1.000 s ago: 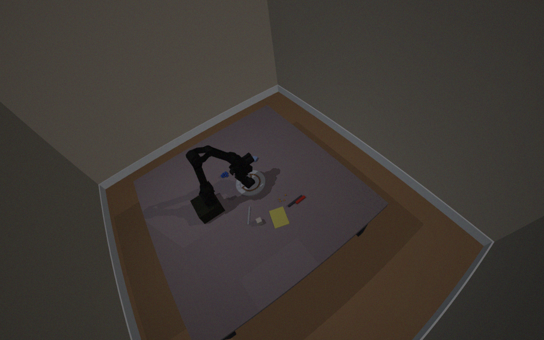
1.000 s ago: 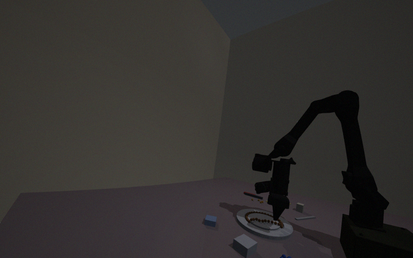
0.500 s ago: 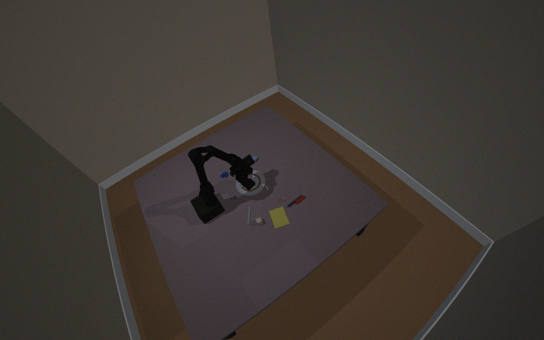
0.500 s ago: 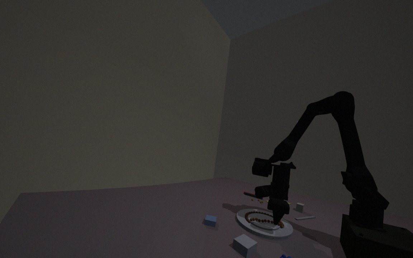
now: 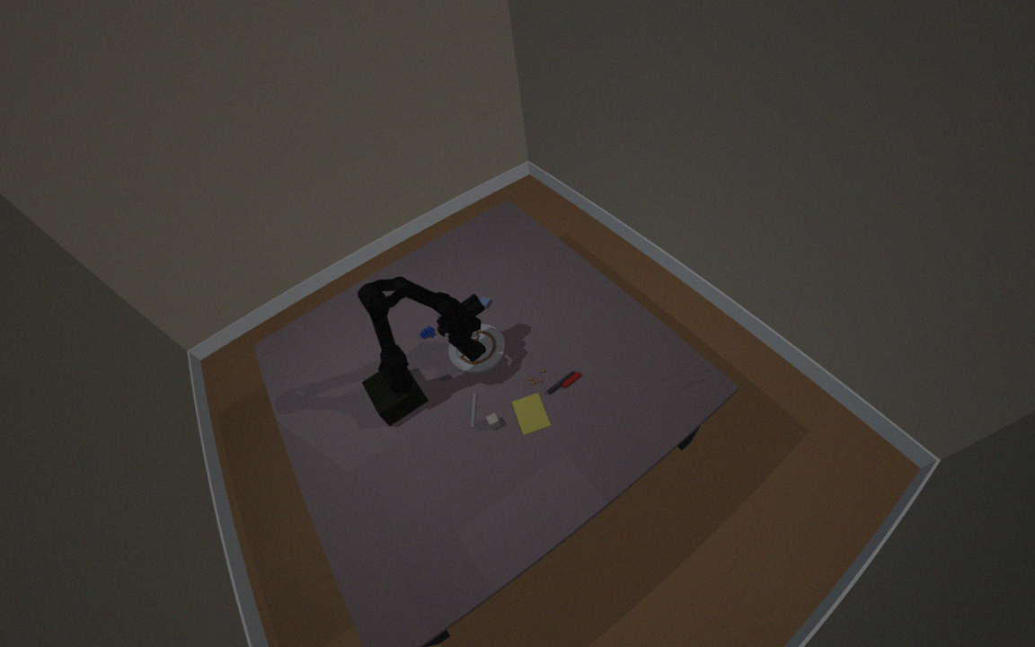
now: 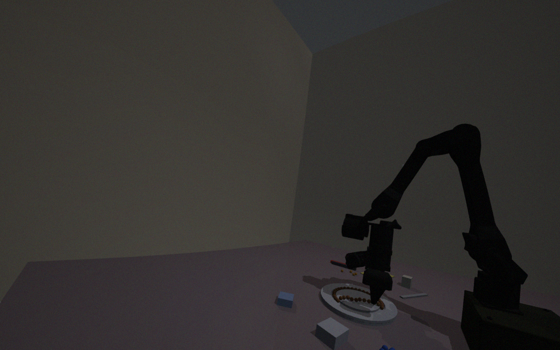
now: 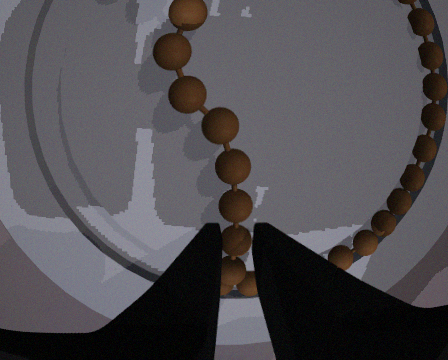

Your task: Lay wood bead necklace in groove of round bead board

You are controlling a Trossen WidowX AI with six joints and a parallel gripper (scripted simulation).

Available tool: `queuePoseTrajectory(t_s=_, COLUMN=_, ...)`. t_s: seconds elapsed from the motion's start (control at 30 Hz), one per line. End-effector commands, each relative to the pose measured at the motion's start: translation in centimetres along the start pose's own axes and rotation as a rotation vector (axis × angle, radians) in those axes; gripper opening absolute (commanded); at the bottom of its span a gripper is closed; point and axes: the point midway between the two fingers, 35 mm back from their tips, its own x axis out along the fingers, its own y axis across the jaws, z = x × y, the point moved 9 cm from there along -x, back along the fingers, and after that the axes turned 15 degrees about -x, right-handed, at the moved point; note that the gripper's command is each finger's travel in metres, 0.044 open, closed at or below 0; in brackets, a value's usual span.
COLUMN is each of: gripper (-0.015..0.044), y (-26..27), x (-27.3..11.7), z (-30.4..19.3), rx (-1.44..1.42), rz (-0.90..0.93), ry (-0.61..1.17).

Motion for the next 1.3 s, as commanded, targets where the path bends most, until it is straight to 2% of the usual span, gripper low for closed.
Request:
queuePoseTrajectory(t_s=0.0, gripper=0.0000, y=0.0, x=0.0, z=0.0, rx=0.000, rz=0.000, ry=0.001)
queuePoseTrajectory(t_s=1.07, gripper=0.0000, y=0.0, x=-0.6, z=-0.1, rx=0.006, rz=0.003, ry=0.002)
queuePoseTrajectory(t_s=1.27, gripper=0.0000, y=1.4, x=-0.6, z=-0.3, rx=0.006, rz=0.005, ry=0.002)
